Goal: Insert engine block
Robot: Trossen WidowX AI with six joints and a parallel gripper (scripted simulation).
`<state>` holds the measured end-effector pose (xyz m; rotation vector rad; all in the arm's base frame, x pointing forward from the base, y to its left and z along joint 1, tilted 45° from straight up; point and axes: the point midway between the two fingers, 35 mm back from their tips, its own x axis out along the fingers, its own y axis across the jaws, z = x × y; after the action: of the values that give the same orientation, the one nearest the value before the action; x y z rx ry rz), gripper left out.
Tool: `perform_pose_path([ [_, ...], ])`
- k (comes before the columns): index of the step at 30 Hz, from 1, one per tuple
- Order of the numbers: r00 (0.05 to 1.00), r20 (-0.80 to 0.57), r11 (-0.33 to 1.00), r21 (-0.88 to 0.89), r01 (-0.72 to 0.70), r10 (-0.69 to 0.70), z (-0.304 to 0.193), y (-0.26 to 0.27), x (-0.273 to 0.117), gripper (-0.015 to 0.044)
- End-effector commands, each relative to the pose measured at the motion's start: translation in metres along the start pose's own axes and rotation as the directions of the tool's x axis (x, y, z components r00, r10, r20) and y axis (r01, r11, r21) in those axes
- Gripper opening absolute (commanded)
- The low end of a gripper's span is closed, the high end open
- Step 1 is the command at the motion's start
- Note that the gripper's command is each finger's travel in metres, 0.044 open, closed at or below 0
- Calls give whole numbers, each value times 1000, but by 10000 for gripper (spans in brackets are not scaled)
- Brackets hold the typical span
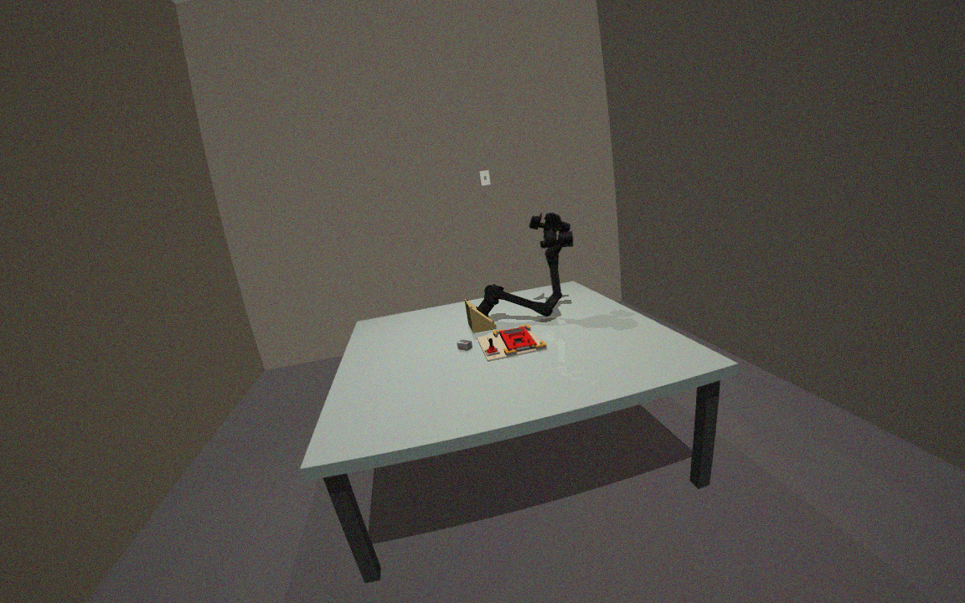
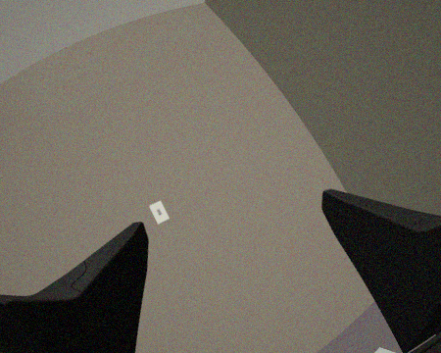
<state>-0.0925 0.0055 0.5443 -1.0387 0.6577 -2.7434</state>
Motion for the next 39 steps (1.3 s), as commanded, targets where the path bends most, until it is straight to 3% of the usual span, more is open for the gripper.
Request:
perform_pose_path([
  [1, 1000, 0, 1000, 0, 0, 0, 0, 0, 0, 426],
  [7, 993, 33, 993, 24, -118, 117, 4, 41, 14, 440],
  [19, 879, 94, 880, -149, -451, 467, 26, 153, 30, 440],
  [29, 694, 128, 695, -298, -655, 709, 43, 242, 11, 440],
  [39, 438, 130, 446, -452, -772, 890, 59, 324, -32, 440],
])
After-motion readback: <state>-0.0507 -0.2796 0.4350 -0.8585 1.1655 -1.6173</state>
